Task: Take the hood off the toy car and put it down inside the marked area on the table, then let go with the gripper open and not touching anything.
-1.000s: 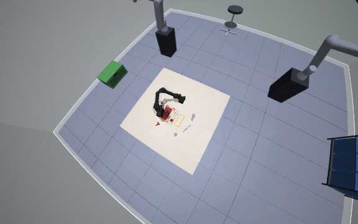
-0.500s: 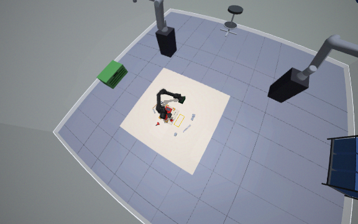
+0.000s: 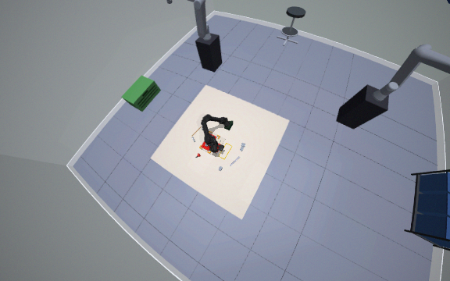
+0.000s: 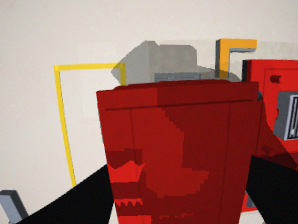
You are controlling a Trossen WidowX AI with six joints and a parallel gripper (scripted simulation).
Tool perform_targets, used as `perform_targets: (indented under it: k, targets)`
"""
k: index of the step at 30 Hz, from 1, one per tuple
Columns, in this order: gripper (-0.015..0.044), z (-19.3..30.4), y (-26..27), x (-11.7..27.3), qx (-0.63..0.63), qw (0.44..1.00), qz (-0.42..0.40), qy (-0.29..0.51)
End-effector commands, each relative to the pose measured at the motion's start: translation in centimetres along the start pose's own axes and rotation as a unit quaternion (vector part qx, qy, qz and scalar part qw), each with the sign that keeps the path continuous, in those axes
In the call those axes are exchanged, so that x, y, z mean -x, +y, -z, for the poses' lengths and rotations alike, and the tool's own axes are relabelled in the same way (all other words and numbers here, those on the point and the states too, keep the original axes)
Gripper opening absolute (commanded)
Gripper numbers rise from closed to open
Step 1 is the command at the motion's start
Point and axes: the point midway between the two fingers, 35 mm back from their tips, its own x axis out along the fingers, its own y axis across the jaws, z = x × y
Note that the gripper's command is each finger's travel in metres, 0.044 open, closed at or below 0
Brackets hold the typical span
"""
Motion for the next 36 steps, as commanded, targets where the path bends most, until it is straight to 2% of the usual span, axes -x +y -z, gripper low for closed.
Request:
perform_targets:
  k: [1,12,36]
  targets:
    - [0.0,0.4,2.6,0.1,-0.005,1.0,-0.002,-0.001]
    - [0.0,2.8,8.8,-0.2,-0.008,1.0,0.005,0.001]
    - [0.0,2.7,8.9,-1.6,-0.008,1.0,0.005,0.001]
